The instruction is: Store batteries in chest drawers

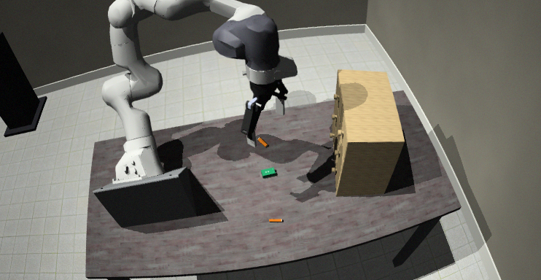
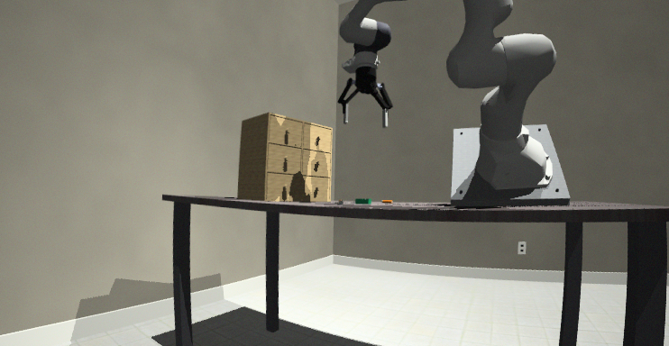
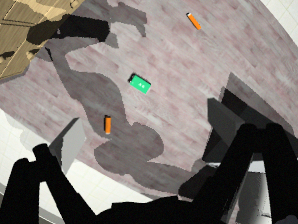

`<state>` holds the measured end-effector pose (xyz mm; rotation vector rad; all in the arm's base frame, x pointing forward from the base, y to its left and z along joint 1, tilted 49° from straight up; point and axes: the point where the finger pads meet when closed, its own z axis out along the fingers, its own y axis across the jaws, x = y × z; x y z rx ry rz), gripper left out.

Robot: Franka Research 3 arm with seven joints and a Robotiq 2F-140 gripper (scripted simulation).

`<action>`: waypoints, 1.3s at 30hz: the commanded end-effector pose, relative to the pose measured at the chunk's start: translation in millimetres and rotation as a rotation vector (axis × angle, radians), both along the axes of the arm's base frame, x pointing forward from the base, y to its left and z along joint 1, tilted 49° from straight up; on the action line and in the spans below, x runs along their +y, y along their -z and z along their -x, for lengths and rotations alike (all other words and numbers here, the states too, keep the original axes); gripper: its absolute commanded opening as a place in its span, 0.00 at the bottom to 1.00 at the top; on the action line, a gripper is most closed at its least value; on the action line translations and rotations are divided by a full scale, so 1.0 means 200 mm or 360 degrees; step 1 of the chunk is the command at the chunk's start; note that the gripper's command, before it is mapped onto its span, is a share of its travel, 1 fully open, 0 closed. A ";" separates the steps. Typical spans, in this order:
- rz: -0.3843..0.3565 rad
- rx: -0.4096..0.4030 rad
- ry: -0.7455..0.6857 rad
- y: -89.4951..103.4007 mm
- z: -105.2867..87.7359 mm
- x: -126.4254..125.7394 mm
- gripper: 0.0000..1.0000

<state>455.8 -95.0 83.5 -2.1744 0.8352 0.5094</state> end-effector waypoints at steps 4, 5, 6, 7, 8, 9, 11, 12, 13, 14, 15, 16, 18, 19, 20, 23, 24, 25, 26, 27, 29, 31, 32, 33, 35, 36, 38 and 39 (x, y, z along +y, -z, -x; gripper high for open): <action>0.0001 -0.0112 -0.0094 0.01 0.00 -0.01 1.00; 0.0001 -0.0112 -0.0094 0.01 0.00 -0.01 1.00; 0.0001 -0.0112 -0.0094 0.01 0.00 -0.01 1.00; -0.0014 -0.0230 -0.0197 0.03 0.00 0.01 1.00; -0.0014 -0.0230 -0.0197 0.03 0.00 0.01 1.00; -0.0014 -0.0230 -0.0197 0.03 0.00 0.01 1.00; -0.0014 -0.0230 -0.0197 0.03 0.00 0.01 1.00; -0.0014 -0.0230 -0.0197 0.03 0.00 0.01 1.00; -0.0014 -0.0230 -0.0197 0.03 0.00 0.01 1.00; -0.0014 -0.0230 -0.0197 0.03 0.00 0.01 1.00; -0.0014 -0.0230 -0.0197 0.03 0.00 0.01 1.00; -0.0014 -0.0230 -0.0197 0.03 0.00 0.01 1.00; -0.0014 -0.0230 -0.0197 0.03 0.00 0.01 1.00; -0.0027 -0.0339 -0.0291 0.04 0.00 0.03 1.00; -0.0027 -0.0339 -0.0291 0.04 0.00 0.03 1.00; -0.0027 -0.0339 -0.0291 0.04 0.00 0.03 1.00; -0.0027 -0.0339 -0.0291 0.04 0.00 0.03 1.00; -0.0027 -0.0339 -0.0291 0.04 0.00 0.03 1.00; -0.0027 -0.0339 -0.0291 0.04 0.00 0.03 1.00; -0.0027 -0.0339 -0.0291 0.04 0.00 0.03 1.00; -0.0027 -0.0339 -0.0291 0.04 0.00 0.03 1.00; -0.0027 -0.0339 -0.0291 0.04 0.00 0.03 1.00; -0.0027 -0.0339 -0.0291 0.04 0.00 0.03 1.00; -0.0027 -0.0339 -0.0291 0.04 0.00 0.03 1.00; -0.0027 -0.0339 -0.0291 0.04 0.00 0.03 1.00; -0.0027 -0.0339 -0.0291 0.04 0.00 0.03 1.00; -0.0027 -0.0339 -0.0291 0.04 0.00 0.03 1.00; -0.0027 -0.0339 -0.0291 0.04 0.00 0.03 1.00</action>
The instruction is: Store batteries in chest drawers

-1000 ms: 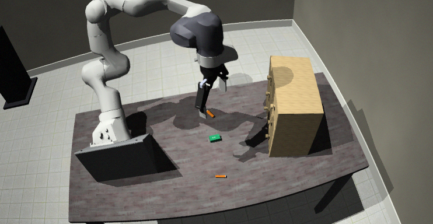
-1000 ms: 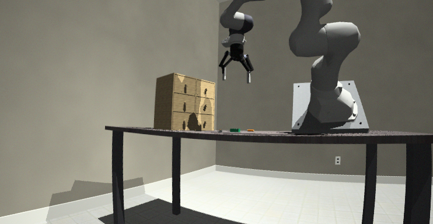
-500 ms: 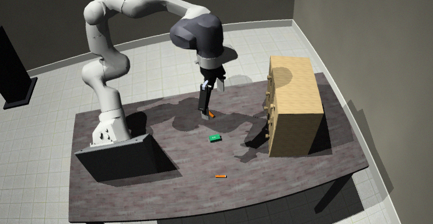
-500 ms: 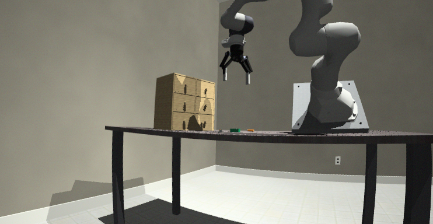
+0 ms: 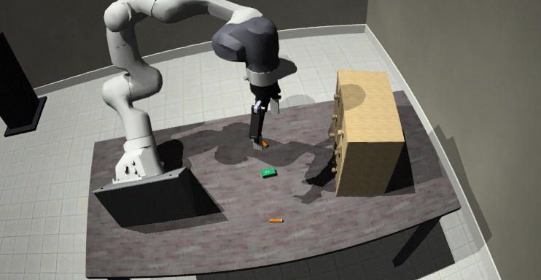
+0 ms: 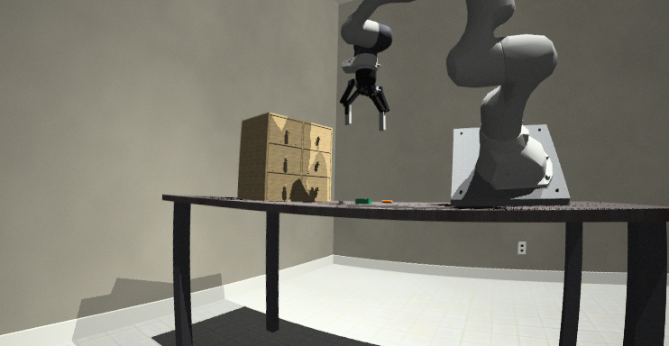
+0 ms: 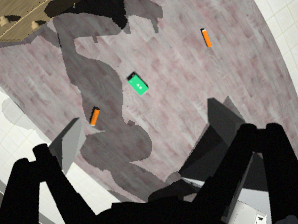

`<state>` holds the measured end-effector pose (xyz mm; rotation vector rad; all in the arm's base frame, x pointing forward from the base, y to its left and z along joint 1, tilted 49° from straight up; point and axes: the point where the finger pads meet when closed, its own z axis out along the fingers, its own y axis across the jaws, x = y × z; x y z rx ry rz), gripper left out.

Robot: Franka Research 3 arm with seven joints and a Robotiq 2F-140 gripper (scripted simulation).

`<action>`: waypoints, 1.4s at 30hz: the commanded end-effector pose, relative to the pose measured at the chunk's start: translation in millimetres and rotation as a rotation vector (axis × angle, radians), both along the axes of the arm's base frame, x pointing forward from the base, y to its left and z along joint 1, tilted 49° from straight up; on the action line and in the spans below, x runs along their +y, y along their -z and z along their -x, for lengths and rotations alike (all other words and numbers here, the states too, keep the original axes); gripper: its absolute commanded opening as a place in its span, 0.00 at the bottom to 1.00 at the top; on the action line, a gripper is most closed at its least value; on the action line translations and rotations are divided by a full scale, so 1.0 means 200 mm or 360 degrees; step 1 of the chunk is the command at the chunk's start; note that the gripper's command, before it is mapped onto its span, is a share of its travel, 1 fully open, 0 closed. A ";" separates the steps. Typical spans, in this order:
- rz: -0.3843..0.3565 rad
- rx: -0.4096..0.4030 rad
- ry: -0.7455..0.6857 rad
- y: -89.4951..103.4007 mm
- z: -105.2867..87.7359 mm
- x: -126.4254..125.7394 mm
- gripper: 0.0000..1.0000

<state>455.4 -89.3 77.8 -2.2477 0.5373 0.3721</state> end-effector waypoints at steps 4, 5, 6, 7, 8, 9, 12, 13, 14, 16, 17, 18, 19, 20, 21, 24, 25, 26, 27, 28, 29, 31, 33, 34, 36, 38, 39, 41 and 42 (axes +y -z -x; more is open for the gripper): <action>-0.0008 -0.0114 -0.0101 0.02 0.00 0.01 1.00; -0.0008 -0.0114 -0.0101 0.02 0.00 0.01 1.00; -0.0008 -0.0114 -0.0101 0.02 0.00 0.01 1.00; -0.0008 -0.0114 -0.0101 0.02 0.00 0.01 1.00; -0.0008 -0.0114 -0.0101 0.02 0.00 0.01 1.00; -0.0008 -0.0114 -0.0101 0.02 0.00 0.01 1.00; -0.0008 -0.0114 -0.0101 0.02 0.00 0.01 1.00; -0.0008 -0.0114 -0.0101 0.02 0.00 0.01 1.00; -0.0008 -0.0114 -0.0101 0.02 0.00 0.01 1.00; -0.0008 -0.0114 -0.0101 0.02 0.00 0.01 1.00; -0.0008 -0.0114 -0.0101 0.02 0.00 0.01 1.00; -0.0008 -0.0114 -0.0101 0.02 0.00 0.01 1.00; -0.0008 -0.0114 -0.0101 0.02 0.00 0.01 1.00; -0.0008 -0.0114 -0.0101 0.02 0.00 0.01 1.00; -0.0017 -0.0189 -0.0167 0.02 0.01 0.02 1.00; -0.0017 -0.0189 -0.0167 0.02 0.01 0.02 1.00; -0.0017 -0.0189 -0.0167 0.02 0.01 0.02 1.00; -0.0017 -0.0189 -0.0167 0.02 0.01 0.02 1.00; -0.0017 -0.0189 -0.0167 0.02 0.01 0.02 1.00; -0.0017 -0.0189 -0.0167 0.02 0.01 0.02 1.00; -0.0017 -0.0189 -0.0167 0.02 0.01 0.02 1.00; -0.0017 -0.0189 -0.0167 0.02 0.01 0.02 1.00; -0.0017 -0.0189 -0.0167 0.02 0.01 0.02 1.00; -0.0017 -0.0189 -0.0167 0.02 0.01 0.02 1.00; -0.0017 -0.0189 -0.0167 0.02 0.01 0.02 1.00; -0.0024 -0.0248 -0.0219 0.03 0.01 0.03 1.00; -0.0024 -0.0248 -0.0219 0.03 0.01 0.03 1.00; -0.0024 -0.0248 -0.0219 0.03 0.01 0.03 1.00; -0.0024 -0.0248 -0.0219 0.03 0.01 0.03 1.00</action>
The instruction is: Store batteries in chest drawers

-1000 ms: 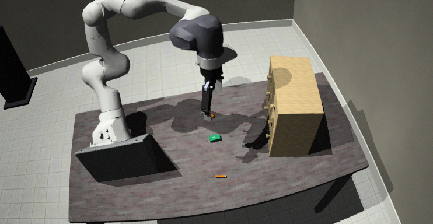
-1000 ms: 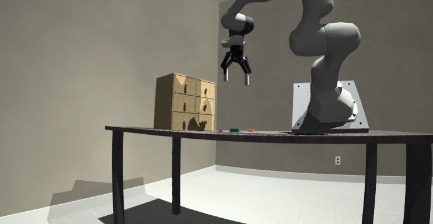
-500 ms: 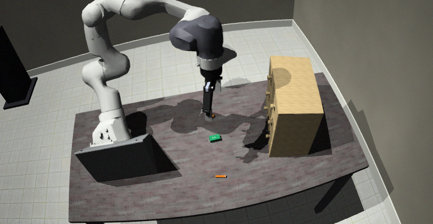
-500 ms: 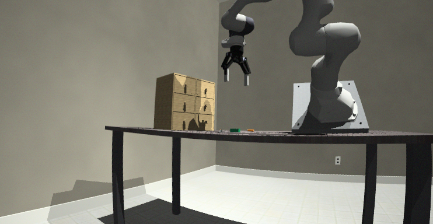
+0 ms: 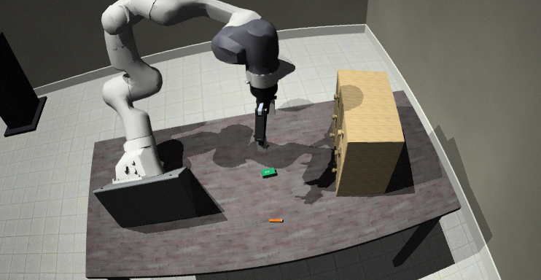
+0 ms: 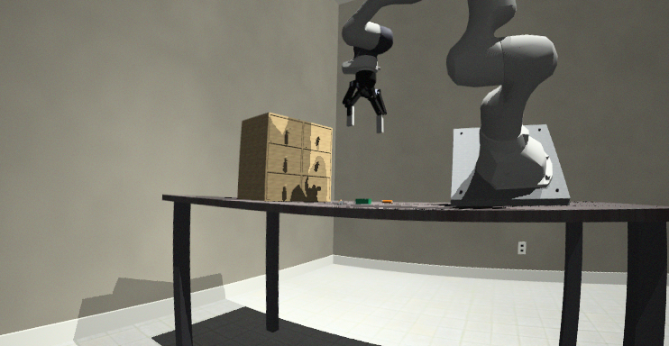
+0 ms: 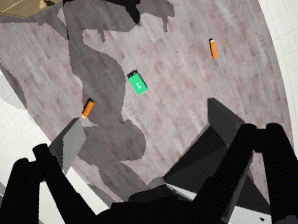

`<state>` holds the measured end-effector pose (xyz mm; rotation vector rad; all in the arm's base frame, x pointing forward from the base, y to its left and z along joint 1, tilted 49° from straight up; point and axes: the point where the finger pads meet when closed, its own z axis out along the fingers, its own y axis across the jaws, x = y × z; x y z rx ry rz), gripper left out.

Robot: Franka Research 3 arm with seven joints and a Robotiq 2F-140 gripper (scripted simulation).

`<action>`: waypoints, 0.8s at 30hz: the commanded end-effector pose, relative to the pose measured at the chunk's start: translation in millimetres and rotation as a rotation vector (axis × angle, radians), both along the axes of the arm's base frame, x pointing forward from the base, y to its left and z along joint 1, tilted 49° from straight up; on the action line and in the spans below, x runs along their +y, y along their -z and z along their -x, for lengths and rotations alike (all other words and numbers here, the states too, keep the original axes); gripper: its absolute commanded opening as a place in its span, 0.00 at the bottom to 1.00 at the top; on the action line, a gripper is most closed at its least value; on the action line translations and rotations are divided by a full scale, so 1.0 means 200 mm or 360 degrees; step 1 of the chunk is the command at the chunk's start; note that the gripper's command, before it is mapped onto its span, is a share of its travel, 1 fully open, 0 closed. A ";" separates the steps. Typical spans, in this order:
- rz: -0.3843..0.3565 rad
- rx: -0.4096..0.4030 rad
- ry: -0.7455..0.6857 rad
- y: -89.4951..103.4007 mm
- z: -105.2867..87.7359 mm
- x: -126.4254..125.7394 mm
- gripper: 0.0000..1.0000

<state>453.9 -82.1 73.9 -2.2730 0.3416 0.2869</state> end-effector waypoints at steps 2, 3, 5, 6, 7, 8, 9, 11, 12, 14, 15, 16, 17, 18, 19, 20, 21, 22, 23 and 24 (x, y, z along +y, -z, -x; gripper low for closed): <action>0.0003 -0.0047 -0.0040 0.01 0.00 0.00 1.00; 0.0003 -0.0047 -0.0040 0.01 0.00 0.00 1.00; 0.0003 -0.0047 -0.0040 0.01 0.00 0.00 1.00; 0.0003 -0.0047 -0.0040 0.01 0.00 0.00 1.00; 0.0003 -0.0047 -0.0040 0.01 0.00 0.00 1.00; 0.0003 -0.0047 -0.0040 0.01 0.00 0.00 1.00; 0.0003 -0.0047 -0.0040 0.01 0.00 0.00 1.00; 0.0003 -0.0047 -0.0040 0.01 0.00 0.00 1.00; -0.0003 -0.0091 -0.0078 0.01 0.00 0.00 1.00; -0.0003 -0.0091 -0.0078 0.01 0.00 0.00 1.00; -0.0003 -0.0091 -0.0078 0.01 0.00 0.00 1.00; -0.0003 -0.0091 -0.0078 0.01 0.00 0.00 1.00; -0.0003 -0.0091 -0.0078 0.01 0.00 0.00 1.00; -0.0003 -0.0091 -0.0078 0.01 0.00 0.00 1.00; -0.0003 -0.0091 -0.0078 0.01 0.00 0.00 1.00; -0.0003 -0.0091 -0.0078 0.01 0.00 0.00 1.00; -0.0003 -0.0091 -0.0078 0.01 0.00 0.00 1.00; -0.0003 -0.0091 -0.0078 0.01 0.00 0.00 1.00; -0.0003 -0.0091 -0.0078 0.01 0.00 0.00 1.00; -0.0003 -0.0091 -0.0078 0.01 0.00 0.00 1.00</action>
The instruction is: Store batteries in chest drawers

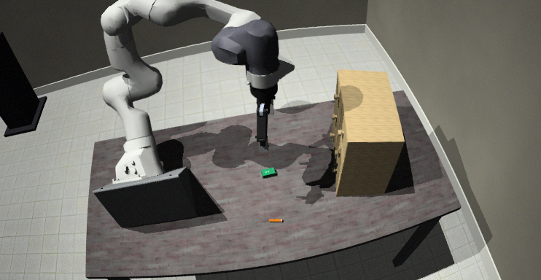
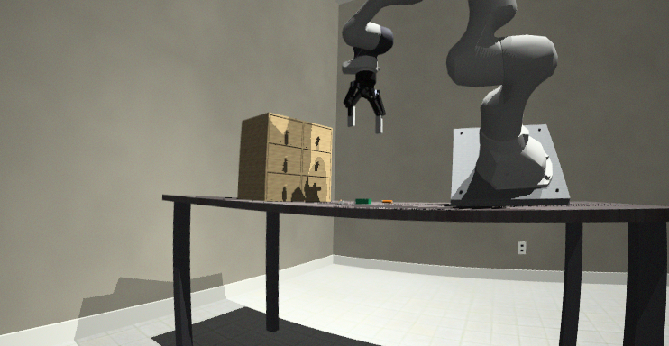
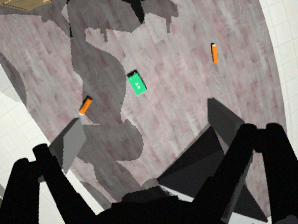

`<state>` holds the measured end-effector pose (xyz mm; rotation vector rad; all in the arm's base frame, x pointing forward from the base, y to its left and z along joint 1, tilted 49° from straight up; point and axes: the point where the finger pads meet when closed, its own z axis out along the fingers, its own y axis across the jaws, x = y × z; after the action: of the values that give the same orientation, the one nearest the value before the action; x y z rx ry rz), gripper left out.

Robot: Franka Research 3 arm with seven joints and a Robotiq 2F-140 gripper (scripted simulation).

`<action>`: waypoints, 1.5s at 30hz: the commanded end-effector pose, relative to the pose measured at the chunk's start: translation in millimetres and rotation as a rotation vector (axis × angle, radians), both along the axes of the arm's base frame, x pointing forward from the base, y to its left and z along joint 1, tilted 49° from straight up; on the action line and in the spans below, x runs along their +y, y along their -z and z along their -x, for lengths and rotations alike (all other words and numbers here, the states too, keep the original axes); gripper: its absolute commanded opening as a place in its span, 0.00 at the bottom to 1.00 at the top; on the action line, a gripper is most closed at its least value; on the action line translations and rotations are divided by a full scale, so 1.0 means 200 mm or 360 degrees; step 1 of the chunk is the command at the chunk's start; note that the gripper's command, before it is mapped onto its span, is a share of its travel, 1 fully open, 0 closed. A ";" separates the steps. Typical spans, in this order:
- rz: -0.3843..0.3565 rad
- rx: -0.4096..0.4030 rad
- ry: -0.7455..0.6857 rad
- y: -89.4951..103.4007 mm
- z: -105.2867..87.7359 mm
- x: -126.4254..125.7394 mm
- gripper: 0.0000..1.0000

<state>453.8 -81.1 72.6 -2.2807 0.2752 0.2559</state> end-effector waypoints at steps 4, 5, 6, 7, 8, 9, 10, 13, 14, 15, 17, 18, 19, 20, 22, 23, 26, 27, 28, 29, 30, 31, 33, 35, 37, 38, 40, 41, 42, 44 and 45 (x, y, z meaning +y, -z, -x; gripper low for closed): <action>-0.0001 -0.0051 -0.0045 0.01 0.00 0.00 1.00; -0.0001 -0.0051 -0.0045 0.01 0.00 0.00 1.00; -0.0001 -0.0051 -0.0045 0.01 0.00 0.00 1.00; -0.0001 -0.0051 -0.0045 0.01 0.00 0.00 1.00; -0.0001 -0.0051 -0.0045 0.01 0.00 0.00 1.00; -0.0001 -0.0051 -0.0045 0.01 0.00 0.00 1.00; -0.0001 -0.0051 -0.0045 0.01 0.00 0.00 1.00; -0.0001 -0.0051 -0.0045 0.01 0.00 0.00 1.00; -0.0001 -0.0051 -0.0045 0.01 0.00 0.00 1.00; -0.0001 -0.0051 -0.0045 0.01 0.00 0.00 1.00; -0.0003 -0.0071 -0.0062 0.01 0.00 0.01 1.00; -0.0003 -0.0071 -0.0062 0.01 0.00 0.01 1.00; -0.0003 -0.0071 -0.0062 0.01 0.00 0.01 1.00; -0.0003 -0.0071 -0.0062 0.01 0.00 0.01 1.00; -0.0003 -0.0071 -0.0062 0.01 0.00 0.01 1.00; -0.0003 -0.0071 -0.0062 0.01 0.00 0.01 1.00; -0.0004 -0.0082 -0.0072 0.01 0.00 0.01 1.00; -0.0004 -0.0082 -0.0072 0.01 0.00 0.01 1.00; -0.0004 -0.0082 -0.0072 0.01 0.00 0.01 1.00; -0.0005 -0.0086 -0.0076 0.01 0.00 0.01 1.00; -0.0005 -0.0086 -0.0076 0.01 0.00 0.01 1.00; -0.0005 -0.0086 -0.0076 0.01 0.00 0.01 1.00; -0.0005 -0.0087 -0.0076 0.01 0.00 0.01 1.00; -0.0005 -0.0087 -0.0075 0.01 0.00 0.01 1.00; -0.0003 -0.0090 -0.0072 0.01 0.00 0.01 1.00; -0.0003 -0.0093 -0.0069 0.01 0.00 0.01 1.00; 0.0000 -0.0101 -0.0060 0.02 0.00 0.01 1.00; 0.0003 -0.0107 -0.0054 0.02 0.00 0.01 1.00; 0.0005 -0.0114 -0.0046 0.02 -0.01 0.02 1.00; 0.0012 -0.0132 -0.0027 0.03 -0.01 0.02 1.00; 0.0016 -0.0143 -0.0015 0.03 -0.02 0.02 1.00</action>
<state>451.1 -75.3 68.2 -2.2880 0.2136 0.2037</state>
